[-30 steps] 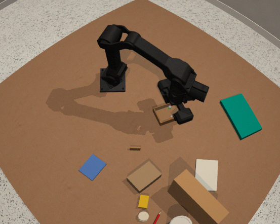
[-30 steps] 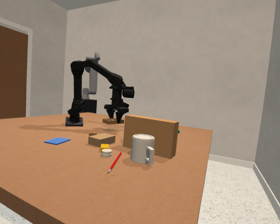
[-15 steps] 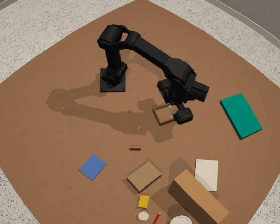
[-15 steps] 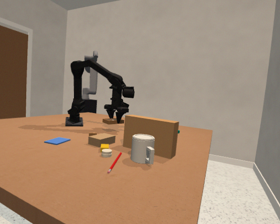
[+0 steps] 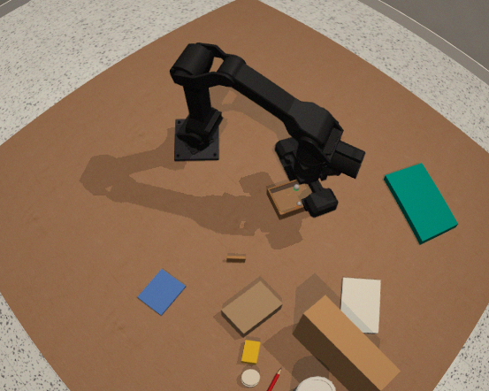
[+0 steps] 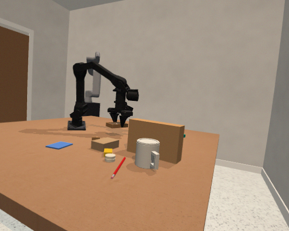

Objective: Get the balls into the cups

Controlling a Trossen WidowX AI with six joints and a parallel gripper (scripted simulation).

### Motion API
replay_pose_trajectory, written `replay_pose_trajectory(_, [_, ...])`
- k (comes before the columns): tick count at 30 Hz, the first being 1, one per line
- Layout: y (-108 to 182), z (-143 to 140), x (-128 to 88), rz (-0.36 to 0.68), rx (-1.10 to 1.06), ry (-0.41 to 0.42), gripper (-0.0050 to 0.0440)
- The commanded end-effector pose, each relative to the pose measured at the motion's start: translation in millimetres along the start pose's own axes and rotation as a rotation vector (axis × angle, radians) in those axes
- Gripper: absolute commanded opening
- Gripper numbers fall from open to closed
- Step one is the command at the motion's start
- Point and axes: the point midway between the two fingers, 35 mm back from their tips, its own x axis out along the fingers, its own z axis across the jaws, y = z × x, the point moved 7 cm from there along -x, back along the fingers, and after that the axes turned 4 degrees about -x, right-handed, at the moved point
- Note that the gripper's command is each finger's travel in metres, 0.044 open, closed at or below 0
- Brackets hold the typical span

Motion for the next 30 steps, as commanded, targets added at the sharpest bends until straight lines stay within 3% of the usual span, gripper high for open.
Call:
replay_pose_trajectory(1, [-0.2, 0.3, 0.0, -0.005, -0.004, -0.002, 0.0000])
replay_pose_trajectory(30, [-0.5, -0.6, 0.0, -0.002, -0.004, -0.011, 0.0000])
